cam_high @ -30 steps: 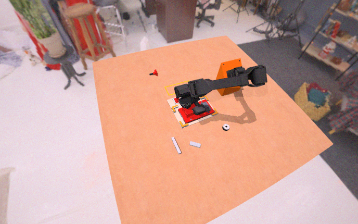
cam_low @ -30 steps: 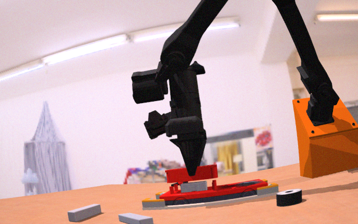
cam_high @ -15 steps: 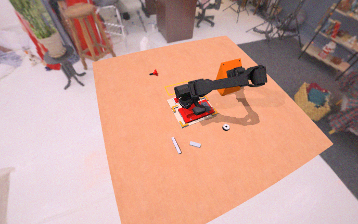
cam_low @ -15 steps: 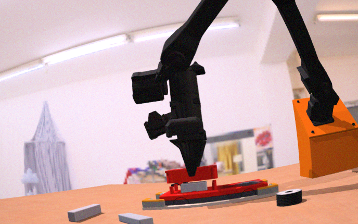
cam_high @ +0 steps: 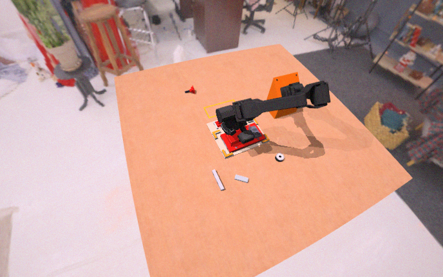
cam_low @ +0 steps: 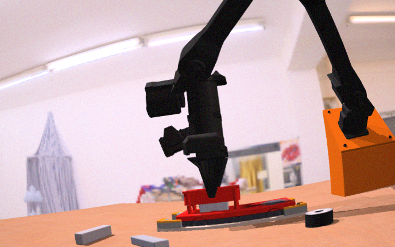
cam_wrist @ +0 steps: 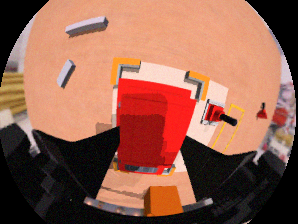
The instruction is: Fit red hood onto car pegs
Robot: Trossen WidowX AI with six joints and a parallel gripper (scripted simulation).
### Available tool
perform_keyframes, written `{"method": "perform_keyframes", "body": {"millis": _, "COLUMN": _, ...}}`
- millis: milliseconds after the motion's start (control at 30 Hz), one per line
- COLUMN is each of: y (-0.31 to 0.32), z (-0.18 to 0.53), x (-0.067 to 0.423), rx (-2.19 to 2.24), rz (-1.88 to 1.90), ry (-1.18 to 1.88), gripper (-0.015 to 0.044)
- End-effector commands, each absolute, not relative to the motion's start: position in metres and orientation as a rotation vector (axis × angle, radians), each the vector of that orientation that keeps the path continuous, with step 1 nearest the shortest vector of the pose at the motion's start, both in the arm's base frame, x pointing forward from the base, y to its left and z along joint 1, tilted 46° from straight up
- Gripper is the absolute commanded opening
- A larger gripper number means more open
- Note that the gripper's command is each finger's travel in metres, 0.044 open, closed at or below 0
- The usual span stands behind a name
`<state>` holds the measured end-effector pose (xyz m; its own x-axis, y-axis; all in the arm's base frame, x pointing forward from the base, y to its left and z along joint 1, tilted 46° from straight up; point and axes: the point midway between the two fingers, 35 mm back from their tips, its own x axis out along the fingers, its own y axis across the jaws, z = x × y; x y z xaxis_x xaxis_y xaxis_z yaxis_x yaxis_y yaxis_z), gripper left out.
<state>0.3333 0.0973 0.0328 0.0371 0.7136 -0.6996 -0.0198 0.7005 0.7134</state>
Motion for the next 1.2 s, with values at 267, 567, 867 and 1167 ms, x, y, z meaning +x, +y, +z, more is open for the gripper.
{"method": "perform_keyframes", "body": {"millis": 267, "y": 0.1014, "z": 0.0299, "x": 0.3336, "rx": 0.622, "rz": 0.622, "ry": 1.437, "gripper": 0.0000}}
{"method": "perform_keyframes", "body": {"millis": 567, "y": 0.1039, "z": 0.0276, "x": 0.3336, "rx": 0.622, "rz": 0.622, "ry": 1.437, "gripper": 0.0000}}
{"method": "perform_keyframes", "body": {"millis": 867, "y": 0.1064, "z": 0.0253, "x": 0.3336, "rx": 0.622, "rz": 0.622, "ry": 1.437, "gripper": 0.0000}}
{"method": "perform_keyframes", "body": {"millis": 1167, "y": 0.1060, "z": 0.0253, "x": 0.3336, "rx": 0.617, "rz": 0.623, "ry": 1.437, "gripper": 0.0000}}
